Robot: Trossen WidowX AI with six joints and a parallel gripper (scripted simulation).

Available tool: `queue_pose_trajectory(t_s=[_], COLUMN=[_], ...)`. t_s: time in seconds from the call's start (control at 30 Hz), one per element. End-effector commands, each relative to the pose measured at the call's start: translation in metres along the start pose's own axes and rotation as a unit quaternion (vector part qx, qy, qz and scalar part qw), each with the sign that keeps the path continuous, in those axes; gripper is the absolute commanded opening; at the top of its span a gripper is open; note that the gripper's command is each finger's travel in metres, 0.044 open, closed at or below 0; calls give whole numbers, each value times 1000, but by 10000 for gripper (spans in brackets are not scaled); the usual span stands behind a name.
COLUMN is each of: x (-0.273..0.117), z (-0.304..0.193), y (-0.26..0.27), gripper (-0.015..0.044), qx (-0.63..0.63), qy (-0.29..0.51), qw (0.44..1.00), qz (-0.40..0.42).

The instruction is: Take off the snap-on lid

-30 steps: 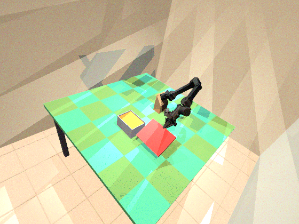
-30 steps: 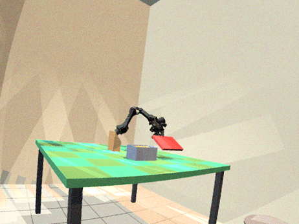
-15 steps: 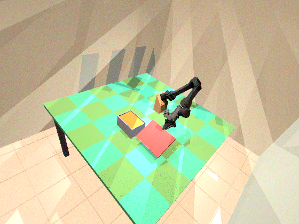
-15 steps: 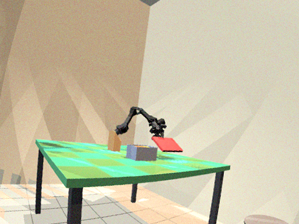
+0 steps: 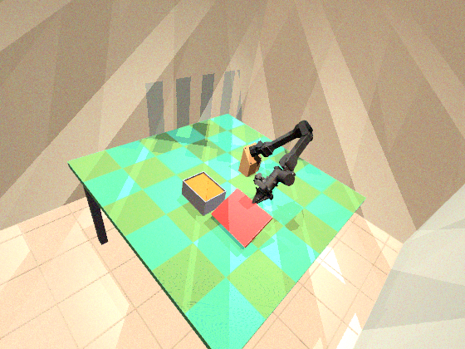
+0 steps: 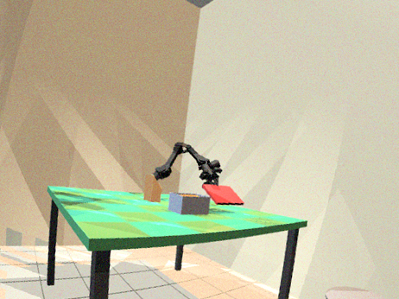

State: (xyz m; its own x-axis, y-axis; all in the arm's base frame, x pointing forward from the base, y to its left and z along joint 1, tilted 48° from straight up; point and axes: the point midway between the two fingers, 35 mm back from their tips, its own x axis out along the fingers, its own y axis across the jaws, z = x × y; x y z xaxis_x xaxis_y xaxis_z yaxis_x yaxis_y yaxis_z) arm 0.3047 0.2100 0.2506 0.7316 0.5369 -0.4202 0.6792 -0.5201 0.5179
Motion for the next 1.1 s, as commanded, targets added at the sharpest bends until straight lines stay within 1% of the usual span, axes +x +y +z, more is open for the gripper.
queue_pose_trajectory(t_s=[0.0,1.07], x=[2,19], z=[1,1], y=[-1,-21], gripper=[0,0], qx=[3,4], qy=[-2,-2], qw=[1000,1000], qz=[5,4])
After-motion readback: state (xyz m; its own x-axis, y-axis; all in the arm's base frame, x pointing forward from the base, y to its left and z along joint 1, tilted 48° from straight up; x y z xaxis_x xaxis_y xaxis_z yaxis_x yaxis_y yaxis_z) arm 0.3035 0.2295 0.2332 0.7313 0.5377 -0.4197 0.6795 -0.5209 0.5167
